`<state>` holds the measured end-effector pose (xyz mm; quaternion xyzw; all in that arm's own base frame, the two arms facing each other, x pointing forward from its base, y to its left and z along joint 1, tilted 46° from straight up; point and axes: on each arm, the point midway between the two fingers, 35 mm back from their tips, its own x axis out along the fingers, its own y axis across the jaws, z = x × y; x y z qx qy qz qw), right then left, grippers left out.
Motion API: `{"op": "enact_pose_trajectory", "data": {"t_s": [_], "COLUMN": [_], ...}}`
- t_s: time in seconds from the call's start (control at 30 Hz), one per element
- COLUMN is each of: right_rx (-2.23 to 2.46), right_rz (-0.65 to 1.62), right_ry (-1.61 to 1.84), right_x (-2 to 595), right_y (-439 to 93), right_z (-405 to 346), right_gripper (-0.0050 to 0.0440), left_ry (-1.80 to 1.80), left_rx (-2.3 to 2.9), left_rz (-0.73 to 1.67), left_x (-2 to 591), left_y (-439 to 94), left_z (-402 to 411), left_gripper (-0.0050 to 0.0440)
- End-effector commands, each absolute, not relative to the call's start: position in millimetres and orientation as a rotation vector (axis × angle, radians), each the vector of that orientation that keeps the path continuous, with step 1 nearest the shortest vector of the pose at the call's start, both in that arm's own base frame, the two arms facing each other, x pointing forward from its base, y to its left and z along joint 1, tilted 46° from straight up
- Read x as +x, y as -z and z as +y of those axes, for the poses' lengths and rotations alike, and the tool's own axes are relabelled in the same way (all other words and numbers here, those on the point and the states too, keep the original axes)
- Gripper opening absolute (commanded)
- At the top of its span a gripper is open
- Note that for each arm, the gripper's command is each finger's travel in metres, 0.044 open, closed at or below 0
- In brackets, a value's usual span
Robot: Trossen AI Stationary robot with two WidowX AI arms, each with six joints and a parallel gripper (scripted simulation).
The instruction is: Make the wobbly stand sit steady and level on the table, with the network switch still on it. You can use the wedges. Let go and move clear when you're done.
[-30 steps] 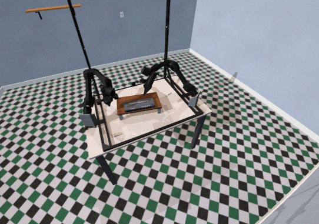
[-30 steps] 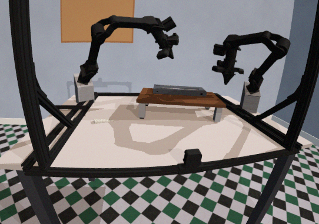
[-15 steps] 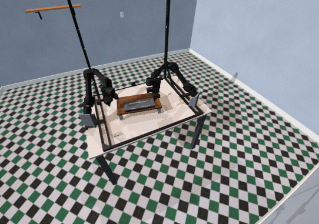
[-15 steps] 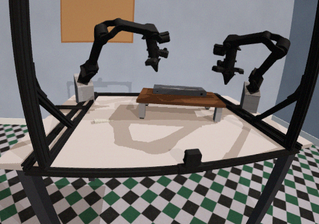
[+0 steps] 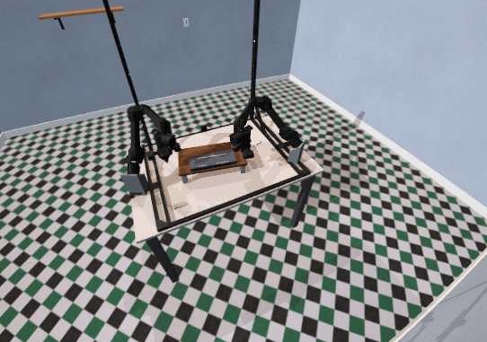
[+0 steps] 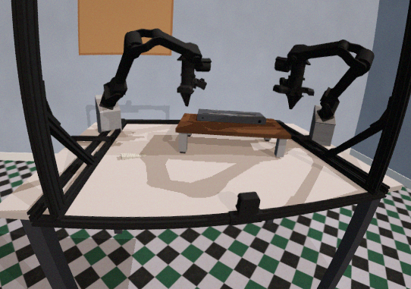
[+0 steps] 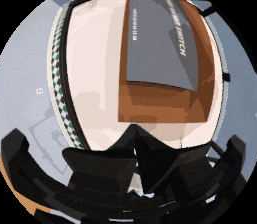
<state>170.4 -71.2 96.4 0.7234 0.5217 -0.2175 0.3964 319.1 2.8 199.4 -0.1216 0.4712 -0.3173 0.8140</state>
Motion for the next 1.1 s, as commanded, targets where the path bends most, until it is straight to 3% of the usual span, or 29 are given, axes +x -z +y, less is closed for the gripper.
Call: {"op": "enact_pose_trajectory", "data": {"t_s": [0.0,1.07], "right_rx": [1.833,1.833], "right_rz": [1.322,1.322], "right_ry": [0.551,0.551], "right_x": [170.4,170.4], "right_y": [-96.4,-96.4], "right_z": [-71.2,-71.2], "right_gripper": [0.0000,0.0000], "left_ry": [0.675,0.675], "left_rx": [-0.274,-0.274], "left_rz": [1.018,1.018], "left_x": [326.5,332.9], "left_y": [-177.3,-164.5], "left_z": [-15.7,-27.4], "left_gripper": [0.0000,0.0000]}}
